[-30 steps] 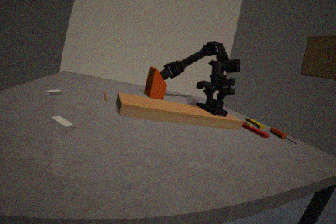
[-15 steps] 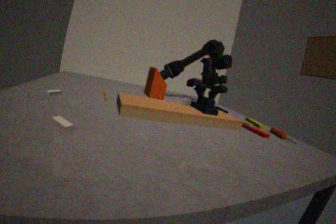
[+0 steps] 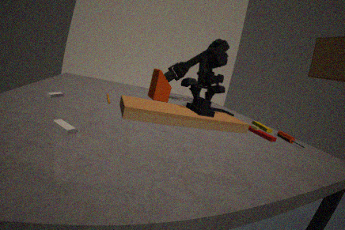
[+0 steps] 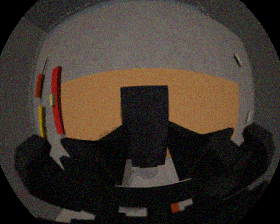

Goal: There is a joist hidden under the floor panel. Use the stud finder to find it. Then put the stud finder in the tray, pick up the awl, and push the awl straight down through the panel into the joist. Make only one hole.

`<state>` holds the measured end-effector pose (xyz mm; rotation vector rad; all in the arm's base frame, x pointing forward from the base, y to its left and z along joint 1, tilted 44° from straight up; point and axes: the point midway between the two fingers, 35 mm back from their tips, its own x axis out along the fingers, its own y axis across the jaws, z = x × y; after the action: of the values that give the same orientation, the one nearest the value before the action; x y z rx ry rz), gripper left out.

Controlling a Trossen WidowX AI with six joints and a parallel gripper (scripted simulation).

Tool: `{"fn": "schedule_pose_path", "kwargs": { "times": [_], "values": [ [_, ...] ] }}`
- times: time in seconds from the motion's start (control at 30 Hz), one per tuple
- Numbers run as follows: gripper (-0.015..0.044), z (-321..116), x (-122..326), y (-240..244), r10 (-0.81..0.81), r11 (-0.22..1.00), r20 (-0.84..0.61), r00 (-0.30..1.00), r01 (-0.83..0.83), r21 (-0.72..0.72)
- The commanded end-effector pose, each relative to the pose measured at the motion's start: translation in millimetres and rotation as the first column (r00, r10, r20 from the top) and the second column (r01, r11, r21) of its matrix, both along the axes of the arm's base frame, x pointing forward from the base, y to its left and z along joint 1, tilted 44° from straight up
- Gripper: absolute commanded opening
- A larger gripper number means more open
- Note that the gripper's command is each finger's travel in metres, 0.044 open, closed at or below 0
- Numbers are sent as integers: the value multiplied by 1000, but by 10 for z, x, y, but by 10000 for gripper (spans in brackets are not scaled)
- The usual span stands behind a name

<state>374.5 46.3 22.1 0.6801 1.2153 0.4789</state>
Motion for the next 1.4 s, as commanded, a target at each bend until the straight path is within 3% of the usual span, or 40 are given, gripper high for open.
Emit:
{"fn": "schedule_pose_path", "kwargs": {
  "times": [0.0, 1.37],
  "values": [
    [0, -122, -18, -118, -4, 1000, -6, 1000, 4, -6],
    [0, -1046, -57, -1086, -4, 1000, -4, 1000, 4, -13]
  ]
}}
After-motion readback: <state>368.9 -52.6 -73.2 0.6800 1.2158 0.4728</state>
